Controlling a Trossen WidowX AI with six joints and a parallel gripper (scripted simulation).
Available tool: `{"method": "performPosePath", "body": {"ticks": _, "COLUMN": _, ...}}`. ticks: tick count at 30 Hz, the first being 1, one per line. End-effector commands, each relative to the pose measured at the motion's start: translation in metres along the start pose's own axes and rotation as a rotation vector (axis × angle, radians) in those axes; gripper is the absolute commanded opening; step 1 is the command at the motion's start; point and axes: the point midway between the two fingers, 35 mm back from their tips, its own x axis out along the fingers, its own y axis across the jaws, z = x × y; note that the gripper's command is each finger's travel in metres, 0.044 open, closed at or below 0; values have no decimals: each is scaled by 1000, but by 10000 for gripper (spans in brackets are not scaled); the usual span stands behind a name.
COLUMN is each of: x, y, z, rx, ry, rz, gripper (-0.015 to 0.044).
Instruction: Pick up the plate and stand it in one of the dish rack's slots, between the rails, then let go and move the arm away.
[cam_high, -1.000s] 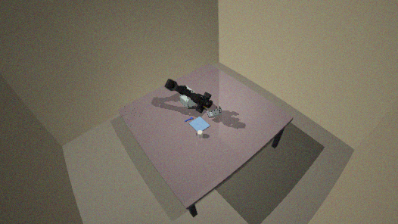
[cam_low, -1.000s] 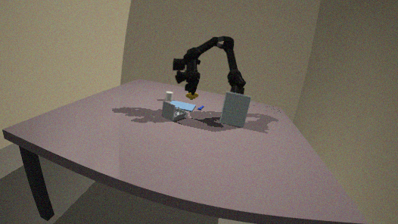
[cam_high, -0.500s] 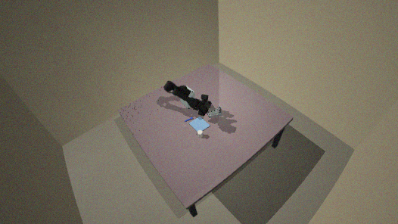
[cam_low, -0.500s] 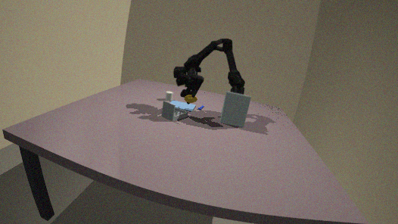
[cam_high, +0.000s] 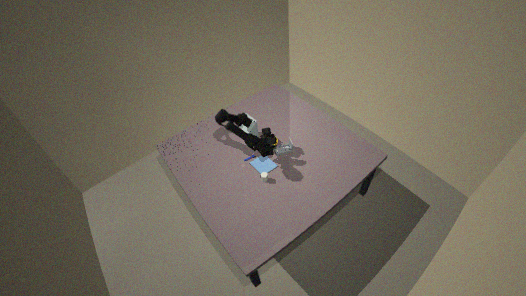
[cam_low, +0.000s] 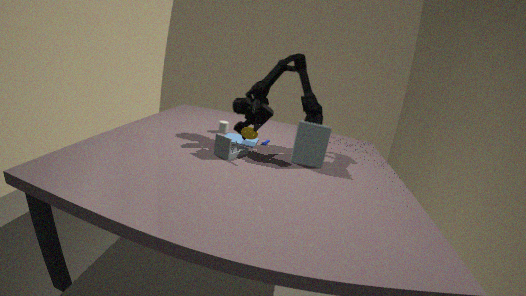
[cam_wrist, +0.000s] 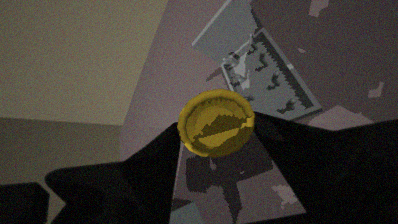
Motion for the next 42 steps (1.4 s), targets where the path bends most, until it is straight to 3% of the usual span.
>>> {"method": "performPosePath", "body": {"ticks": 1, "x": 1, "y": -3, "z": -2, "rx": -98, "ry": -79, "rz": 16, "gripper": 0}}
{"method": "performPosePath", "body": {"ticks": 15, "x": -3, "y": -17, "z": -8, "rx": -394, "ry": -310, "rz": -41, "gripper": 0}}
{"method": "performPosePath", "body": {"ticks": 30, "x": -16, "y": -31, "z": -17, "rx": -717, "ry": -521, "rz": -235, "gripper": 0}}
{"method": "performPosePath", "body": {"ticks": 42, "x": -18, "y": -32, "z": -18, "rx": -749, "ry": -537, "rz": -261, "gripper": 0}}
